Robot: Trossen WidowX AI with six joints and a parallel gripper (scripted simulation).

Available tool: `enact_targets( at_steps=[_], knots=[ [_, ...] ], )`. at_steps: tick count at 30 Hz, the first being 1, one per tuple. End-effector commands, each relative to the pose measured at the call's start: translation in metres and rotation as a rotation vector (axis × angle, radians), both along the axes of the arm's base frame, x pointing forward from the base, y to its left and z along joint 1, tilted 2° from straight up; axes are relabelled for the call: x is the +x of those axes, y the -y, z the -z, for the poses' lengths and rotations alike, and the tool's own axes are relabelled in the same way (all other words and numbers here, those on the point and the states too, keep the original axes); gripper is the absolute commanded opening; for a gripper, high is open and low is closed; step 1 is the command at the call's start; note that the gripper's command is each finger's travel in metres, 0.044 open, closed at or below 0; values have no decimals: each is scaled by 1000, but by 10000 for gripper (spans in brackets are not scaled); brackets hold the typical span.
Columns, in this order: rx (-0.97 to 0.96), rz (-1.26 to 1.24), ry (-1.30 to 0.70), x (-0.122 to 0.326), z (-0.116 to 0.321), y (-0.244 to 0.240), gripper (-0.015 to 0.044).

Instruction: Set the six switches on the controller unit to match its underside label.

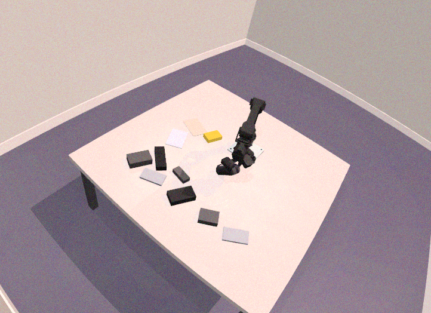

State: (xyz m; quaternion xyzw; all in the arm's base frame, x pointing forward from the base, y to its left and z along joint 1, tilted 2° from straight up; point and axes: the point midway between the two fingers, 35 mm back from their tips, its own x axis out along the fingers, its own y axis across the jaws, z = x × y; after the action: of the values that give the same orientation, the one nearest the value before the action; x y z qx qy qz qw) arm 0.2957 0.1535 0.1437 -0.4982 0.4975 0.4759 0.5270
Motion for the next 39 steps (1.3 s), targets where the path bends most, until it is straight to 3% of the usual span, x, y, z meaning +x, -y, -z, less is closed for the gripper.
enact_targets(
  at_steps=[1,39],
  knots=[
    [-5,2,5,-1,-4,7,336],
    [-7,2,5,-3,-17,35,336]
  ],
)
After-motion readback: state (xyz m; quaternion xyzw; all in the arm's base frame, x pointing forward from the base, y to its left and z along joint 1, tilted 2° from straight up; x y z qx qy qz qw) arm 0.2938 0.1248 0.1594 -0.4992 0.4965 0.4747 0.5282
